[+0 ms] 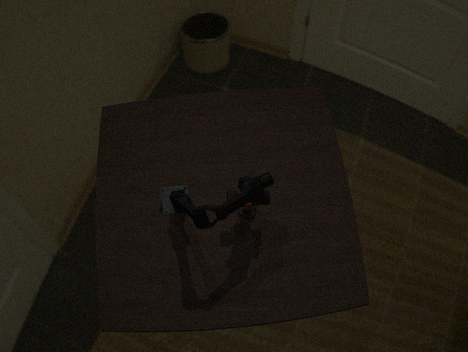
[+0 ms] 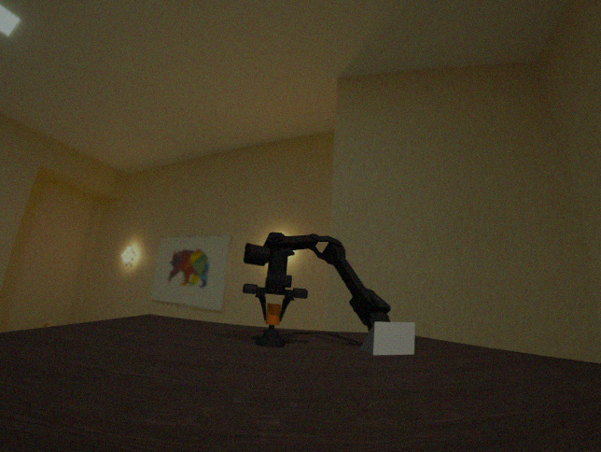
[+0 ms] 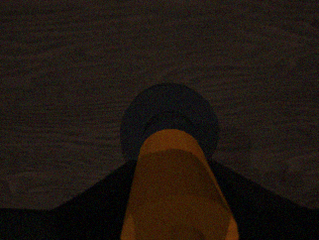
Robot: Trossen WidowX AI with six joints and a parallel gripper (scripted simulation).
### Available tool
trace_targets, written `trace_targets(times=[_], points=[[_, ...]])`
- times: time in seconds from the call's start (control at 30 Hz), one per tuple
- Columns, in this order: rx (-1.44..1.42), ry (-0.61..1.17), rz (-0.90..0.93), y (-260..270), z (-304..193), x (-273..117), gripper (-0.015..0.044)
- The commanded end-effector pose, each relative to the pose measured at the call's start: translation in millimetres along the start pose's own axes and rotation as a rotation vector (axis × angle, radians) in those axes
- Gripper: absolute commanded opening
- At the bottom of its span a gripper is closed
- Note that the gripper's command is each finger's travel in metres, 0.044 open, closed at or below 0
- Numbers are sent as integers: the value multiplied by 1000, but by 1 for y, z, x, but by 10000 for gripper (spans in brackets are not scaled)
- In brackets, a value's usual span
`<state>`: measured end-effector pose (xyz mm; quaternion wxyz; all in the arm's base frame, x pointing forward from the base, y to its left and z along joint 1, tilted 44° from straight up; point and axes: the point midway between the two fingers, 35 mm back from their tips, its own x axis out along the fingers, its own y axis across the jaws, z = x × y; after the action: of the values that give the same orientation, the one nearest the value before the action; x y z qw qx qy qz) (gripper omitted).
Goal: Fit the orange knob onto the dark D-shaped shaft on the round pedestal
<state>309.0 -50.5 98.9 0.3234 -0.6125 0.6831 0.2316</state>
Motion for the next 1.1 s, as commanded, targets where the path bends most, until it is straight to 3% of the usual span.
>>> trace_targets(times=[0.0,1.07], points=[[-4,-3,-2,0,0,1,0],[-214,-3,-2,-1,0,-2,0]])
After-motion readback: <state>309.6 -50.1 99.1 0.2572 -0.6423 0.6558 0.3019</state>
